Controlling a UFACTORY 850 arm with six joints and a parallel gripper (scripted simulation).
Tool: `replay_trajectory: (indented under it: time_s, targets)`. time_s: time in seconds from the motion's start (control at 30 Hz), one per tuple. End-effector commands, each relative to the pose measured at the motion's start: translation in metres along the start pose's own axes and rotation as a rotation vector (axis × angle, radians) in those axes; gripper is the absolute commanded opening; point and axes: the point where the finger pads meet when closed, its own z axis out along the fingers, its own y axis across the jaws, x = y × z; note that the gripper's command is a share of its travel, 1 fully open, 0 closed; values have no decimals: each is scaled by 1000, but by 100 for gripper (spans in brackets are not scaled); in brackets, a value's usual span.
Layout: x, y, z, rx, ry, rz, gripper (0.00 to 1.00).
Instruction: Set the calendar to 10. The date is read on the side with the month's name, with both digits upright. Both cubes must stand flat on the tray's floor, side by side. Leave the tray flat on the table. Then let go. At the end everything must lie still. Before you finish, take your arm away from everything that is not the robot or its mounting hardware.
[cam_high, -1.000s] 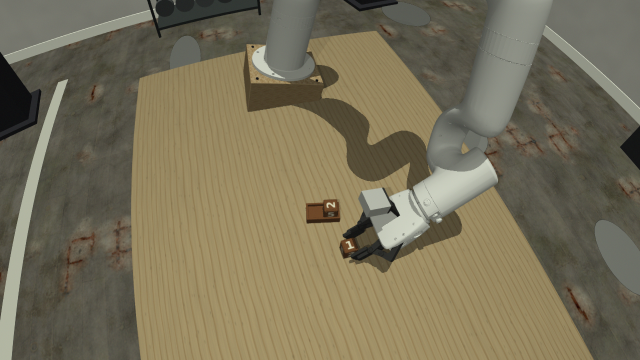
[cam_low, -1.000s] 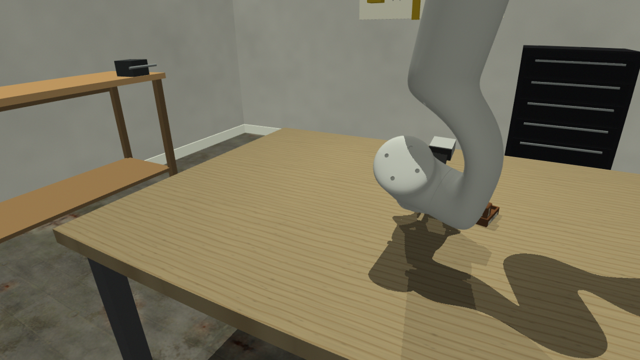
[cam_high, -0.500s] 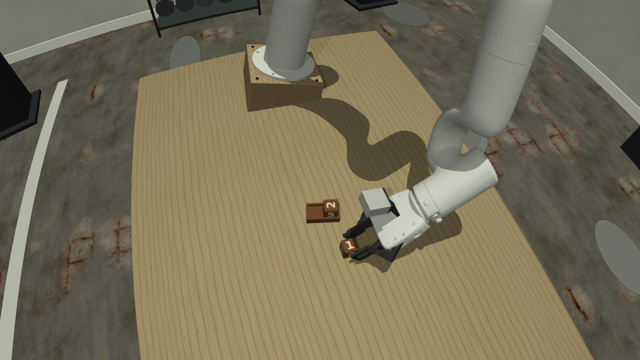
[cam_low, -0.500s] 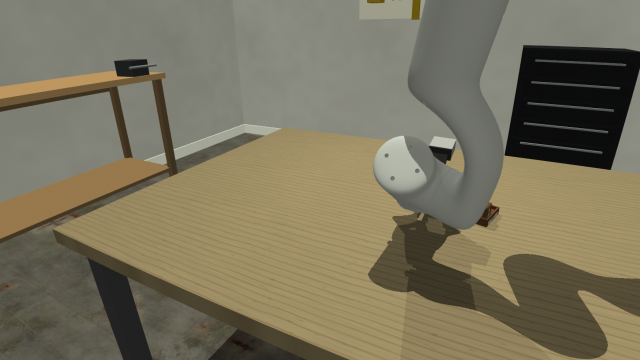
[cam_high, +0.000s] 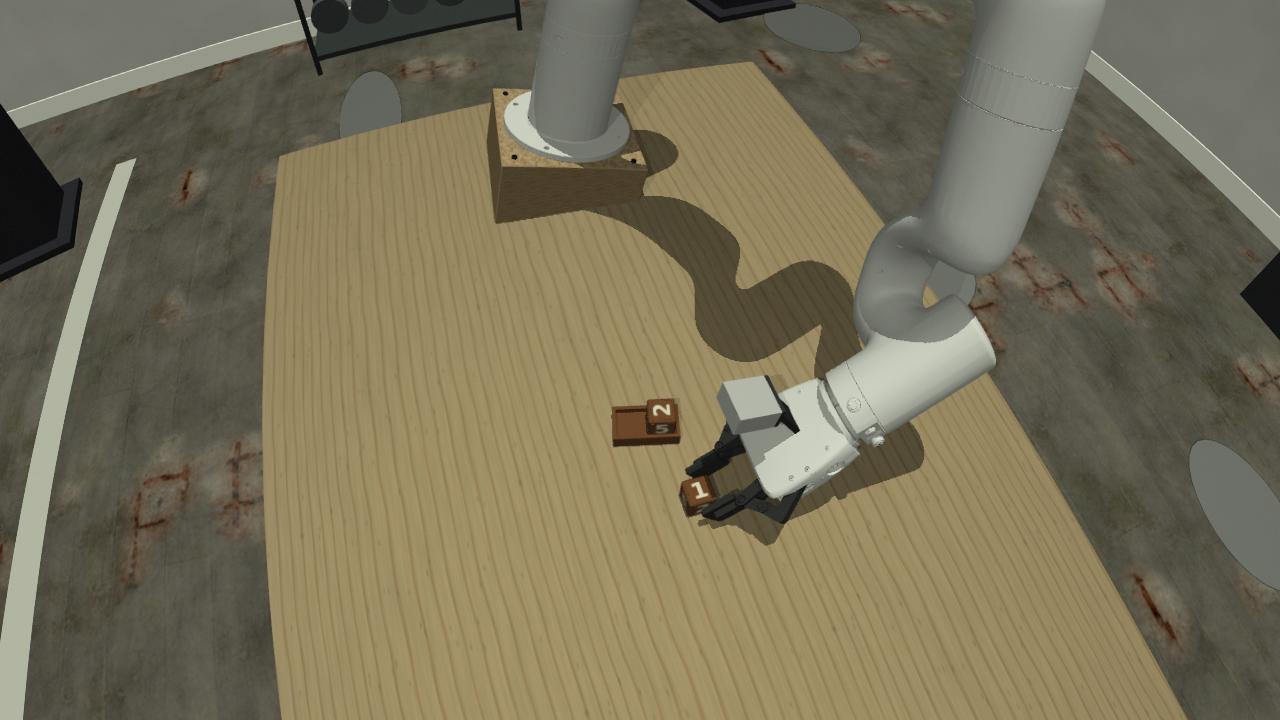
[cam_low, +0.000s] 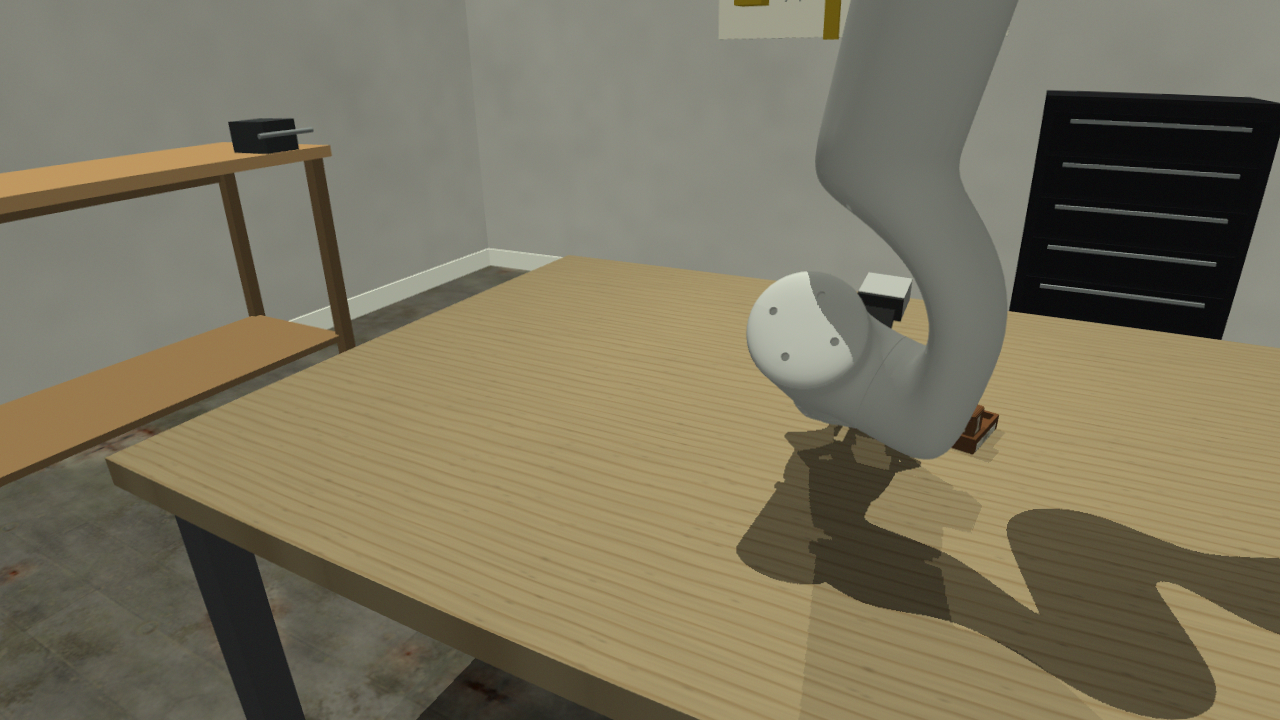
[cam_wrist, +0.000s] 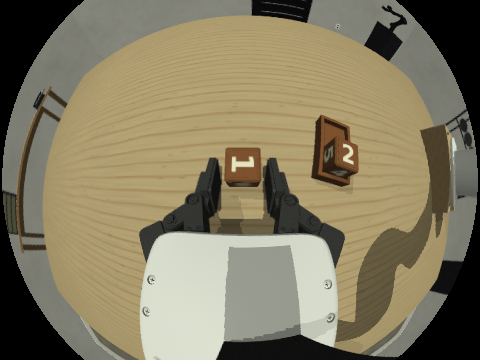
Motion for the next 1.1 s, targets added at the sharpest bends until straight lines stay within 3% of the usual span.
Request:
replay_trajectory:
  time_s: [0.0, 0.03, 1.07]
  targets:
    - [0, -1, -1, 1, 0, 1, 47]
    - [0, -1, -1, 1, 0, 1, 27]
    - [0, -1, -1, 1, 0, 1, 27]
